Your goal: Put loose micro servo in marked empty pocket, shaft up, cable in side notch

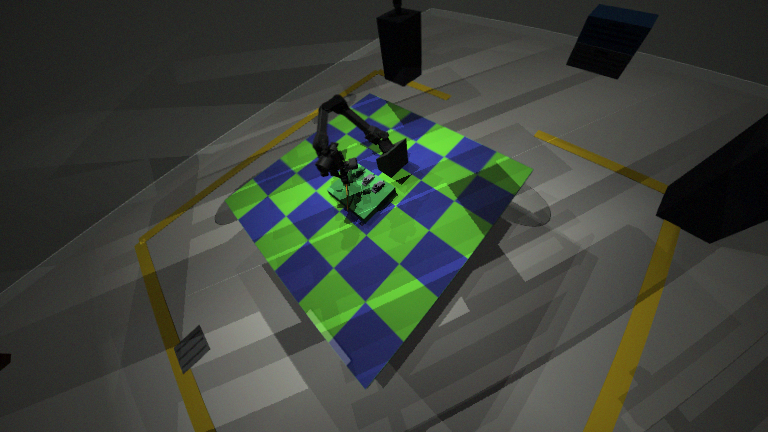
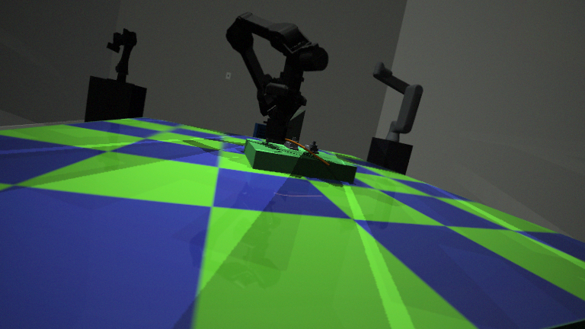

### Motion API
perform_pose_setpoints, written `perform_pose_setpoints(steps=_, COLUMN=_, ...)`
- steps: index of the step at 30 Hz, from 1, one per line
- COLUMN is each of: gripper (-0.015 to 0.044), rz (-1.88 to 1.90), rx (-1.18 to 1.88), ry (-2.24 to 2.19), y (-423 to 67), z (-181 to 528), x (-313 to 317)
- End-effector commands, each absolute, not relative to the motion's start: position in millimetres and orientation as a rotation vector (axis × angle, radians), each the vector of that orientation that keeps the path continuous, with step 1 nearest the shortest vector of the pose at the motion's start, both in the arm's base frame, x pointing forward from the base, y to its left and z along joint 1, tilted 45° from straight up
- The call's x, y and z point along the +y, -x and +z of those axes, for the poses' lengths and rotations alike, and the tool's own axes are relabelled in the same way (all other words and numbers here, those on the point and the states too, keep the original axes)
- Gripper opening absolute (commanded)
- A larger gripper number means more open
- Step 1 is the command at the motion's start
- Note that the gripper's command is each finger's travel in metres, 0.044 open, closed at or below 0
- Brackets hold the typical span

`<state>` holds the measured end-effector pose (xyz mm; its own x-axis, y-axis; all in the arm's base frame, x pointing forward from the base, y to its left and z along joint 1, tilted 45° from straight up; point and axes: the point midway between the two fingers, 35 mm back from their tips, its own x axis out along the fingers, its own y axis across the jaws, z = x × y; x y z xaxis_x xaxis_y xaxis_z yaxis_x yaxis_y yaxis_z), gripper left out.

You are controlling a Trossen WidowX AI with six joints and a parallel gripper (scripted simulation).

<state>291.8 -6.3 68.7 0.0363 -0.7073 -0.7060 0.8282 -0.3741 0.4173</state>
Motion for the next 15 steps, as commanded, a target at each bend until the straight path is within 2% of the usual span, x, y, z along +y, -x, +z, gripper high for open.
perform_pose_setpoints(steps=1, gripper=0.0, rz=-1.615, rx=0.183, ry=-1.057, y=-291.7, z=72.2, x=-6.1)
perform_pose_setpoints(steps=15, gripper=0.0, rz=-1.475, rx=0.53, ry=-0.697, y=-291.7, z=72.2, x=-6.1)
